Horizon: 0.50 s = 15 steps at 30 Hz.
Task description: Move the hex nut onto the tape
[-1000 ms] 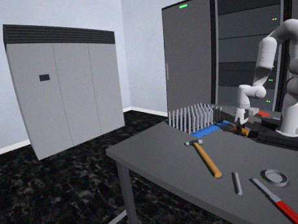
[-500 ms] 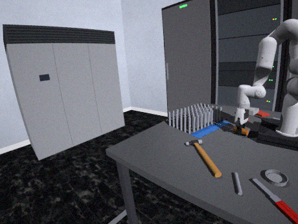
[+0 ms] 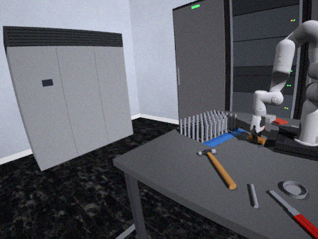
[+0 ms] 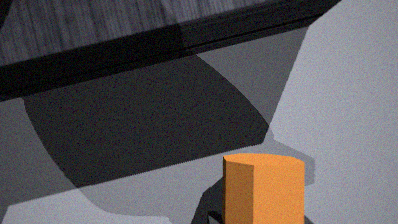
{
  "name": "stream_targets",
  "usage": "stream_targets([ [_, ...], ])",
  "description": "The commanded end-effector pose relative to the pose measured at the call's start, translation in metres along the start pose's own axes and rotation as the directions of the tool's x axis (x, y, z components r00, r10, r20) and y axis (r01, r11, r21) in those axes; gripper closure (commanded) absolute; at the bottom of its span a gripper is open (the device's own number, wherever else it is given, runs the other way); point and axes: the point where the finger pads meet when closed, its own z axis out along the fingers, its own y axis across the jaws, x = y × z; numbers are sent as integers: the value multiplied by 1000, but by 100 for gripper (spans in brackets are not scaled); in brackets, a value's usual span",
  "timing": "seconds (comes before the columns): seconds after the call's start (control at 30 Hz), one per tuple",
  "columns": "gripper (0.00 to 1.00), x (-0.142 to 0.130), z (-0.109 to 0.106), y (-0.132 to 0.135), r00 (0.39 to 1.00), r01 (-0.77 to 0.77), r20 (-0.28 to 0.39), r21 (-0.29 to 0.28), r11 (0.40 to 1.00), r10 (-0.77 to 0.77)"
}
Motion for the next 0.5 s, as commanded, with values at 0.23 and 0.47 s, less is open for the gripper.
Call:
stream_targets([
  [0.23, 100, -14, 0, 0, 1000, 0, 2, -1, 1000, 0],
  [0.47, 100, -33, 0, 0, 1000, 0, 2, -1, 1000, 0],
])
